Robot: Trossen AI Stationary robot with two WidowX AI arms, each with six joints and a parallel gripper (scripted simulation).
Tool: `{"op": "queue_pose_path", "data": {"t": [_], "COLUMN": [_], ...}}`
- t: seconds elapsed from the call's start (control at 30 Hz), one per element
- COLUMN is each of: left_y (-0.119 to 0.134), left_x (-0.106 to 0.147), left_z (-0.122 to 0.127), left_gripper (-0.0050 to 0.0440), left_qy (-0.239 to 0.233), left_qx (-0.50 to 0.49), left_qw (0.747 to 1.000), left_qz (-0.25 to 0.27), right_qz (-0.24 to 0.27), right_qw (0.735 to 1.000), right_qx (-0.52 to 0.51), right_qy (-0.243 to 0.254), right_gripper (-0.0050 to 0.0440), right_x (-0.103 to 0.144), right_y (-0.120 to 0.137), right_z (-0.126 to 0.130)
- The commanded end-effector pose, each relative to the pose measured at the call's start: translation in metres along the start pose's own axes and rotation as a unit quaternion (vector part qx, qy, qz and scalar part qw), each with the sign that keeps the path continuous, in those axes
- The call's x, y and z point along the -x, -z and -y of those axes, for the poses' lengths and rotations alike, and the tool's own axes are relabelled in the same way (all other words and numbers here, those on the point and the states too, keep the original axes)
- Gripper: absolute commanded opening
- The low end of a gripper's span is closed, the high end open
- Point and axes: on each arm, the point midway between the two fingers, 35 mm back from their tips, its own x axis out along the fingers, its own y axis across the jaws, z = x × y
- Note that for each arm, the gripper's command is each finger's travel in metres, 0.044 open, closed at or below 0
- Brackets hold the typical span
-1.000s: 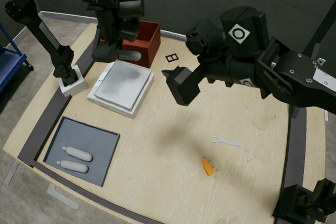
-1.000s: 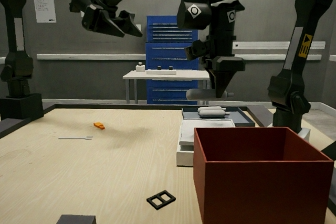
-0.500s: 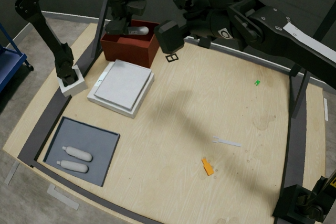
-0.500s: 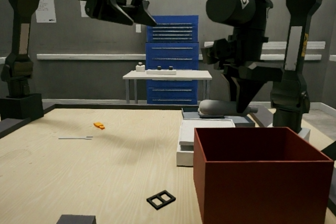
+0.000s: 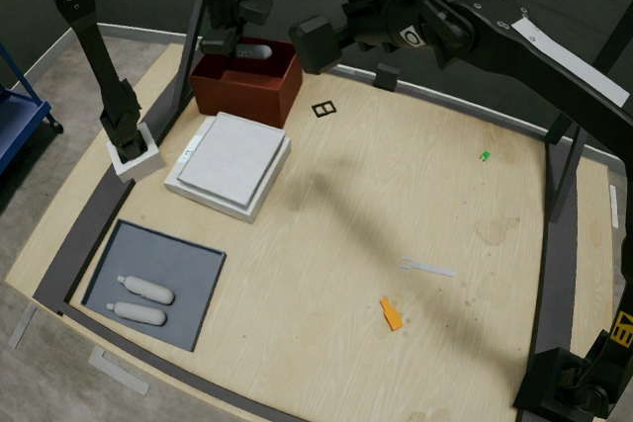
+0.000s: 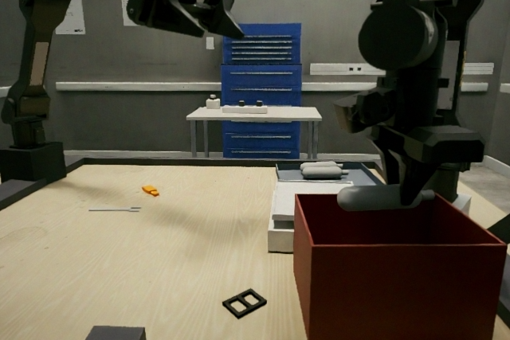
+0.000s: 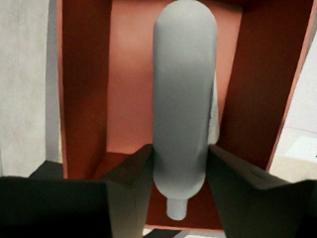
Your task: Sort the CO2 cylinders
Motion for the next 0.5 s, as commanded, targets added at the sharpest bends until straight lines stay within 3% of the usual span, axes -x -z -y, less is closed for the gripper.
{"op": "queue_pose_path", "data": {"t": [0.0, 0.07, 0.1, 0.27, 0.33, 0.4, 0.47], "left_y": [-0.0095, -0.0095, -0.009, -0.0118, -0.0118, -0.0118, -0.0118], "left_x": [0.0044, 0.0044, 0.0042, 0.0099, 0.0099, 0.0099, 0.0099], "left_z": [-0.0004, -0.0004, -0.0004, -0.0006, -0.0006, -0.0006, -0.0006], "left_gripper": [0.044, 0.044, 0.044, 0.044, 0.044, 0.044, 0.044], "left_qy": [0.0, 0.0, 0.0, 0.0, 0.0, 0.0, 0.0], "left_qx": [-0.001, -0.001, -0.002, 0.0, 0.0, 0.0, 0.0], "left_qw": [1.0, 1.0, 1.0, 1.0, 1.0, 1.0, 1.0], "left_qz": [0.01, 0.01, 0.009, 0.013, 0.013, 0.013, 0.013], "right_qz": [0.005, 0.008, 0.009, 0.01, 0.01, 0.01, 0.006], "right_qw": [1.0, 1.0, 1.0, 1.0, 1.0, 1.0, 1.0], "right_qx": [-0.006, -0.005, -0.005, -0.005, -0.005, -0.005, -0.005], "right_qy": [-0.013, -0.017, -0.017, -0.017, -0.017, -0.017, -0.012], "right_gripper": [-0.005, -0.005, 0.0024, 0.0144, 0.0144, 0.0189, 0.0189], "right_x": [0.0081, 0.0105, 0.0109, 0.0109, 0.0109, 0.0109, 0.0097], "right_y": [-0.0045, -0.0042, -0.0043, -0.0045, -0.0045, -0.0045, -0.0054], "right_z": [-0.0049, -0.0051, -0.005, -0.0049, -0.0049, -0.0049, -0.006]}}
